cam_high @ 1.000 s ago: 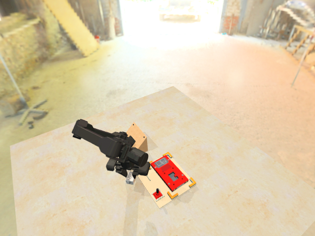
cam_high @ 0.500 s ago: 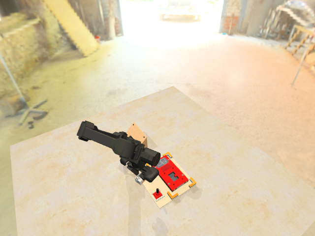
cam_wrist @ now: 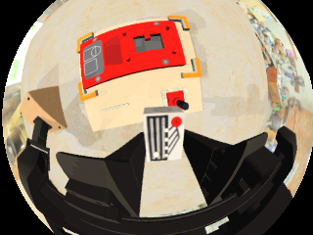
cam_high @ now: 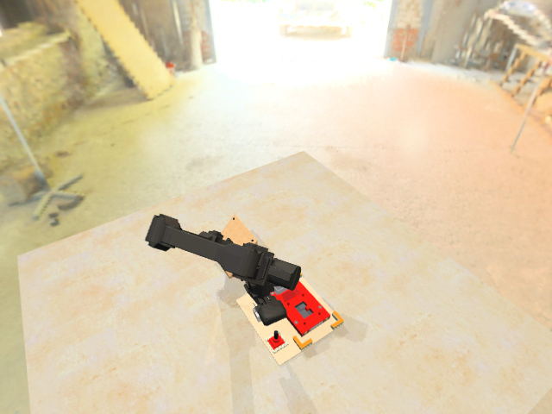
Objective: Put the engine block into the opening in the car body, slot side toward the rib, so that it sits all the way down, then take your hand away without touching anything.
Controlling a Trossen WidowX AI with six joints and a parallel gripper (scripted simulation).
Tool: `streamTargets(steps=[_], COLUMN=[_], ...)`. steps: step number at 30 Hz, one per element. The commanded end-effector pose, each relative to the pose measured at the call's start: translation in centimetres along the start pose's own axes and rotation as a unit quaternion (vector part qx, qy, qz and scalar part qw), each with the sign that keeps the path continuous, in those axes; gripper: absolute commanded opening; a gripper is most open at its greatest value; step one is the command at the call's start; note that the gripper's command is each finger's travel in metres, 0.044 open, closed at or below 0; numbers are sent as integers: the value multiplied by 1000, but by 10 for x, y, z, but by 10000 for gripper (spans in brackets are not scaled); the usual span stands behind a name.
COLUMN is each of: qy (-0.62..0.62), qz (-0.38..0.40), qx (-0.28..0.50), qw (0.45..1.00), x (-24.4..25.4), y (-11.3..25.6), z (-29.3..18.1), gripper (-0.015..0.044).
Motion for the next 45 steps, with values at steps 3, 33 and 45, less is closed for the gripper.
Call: streamTargets(steps=[3, 33, 45], qy=[-86, -517, -649], qz=[0, 10, 9], qx=[-2, 10, 17], qw=[996, 856, 760], x=[-5, -11, -6], y=[-4, -38, -52], z=[16, 100, 130], gripper=[0, 0, 0])
Point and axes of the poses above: the point midway between the two fingers, 35 mm back from their tips, its own y axis back along the fingers, its own x axis across the jaws, z = x × y, the point moved 5 cm from there along y, back along the fingers, and after that the axes turned 6 degrees about y, right-handed, at the moved point
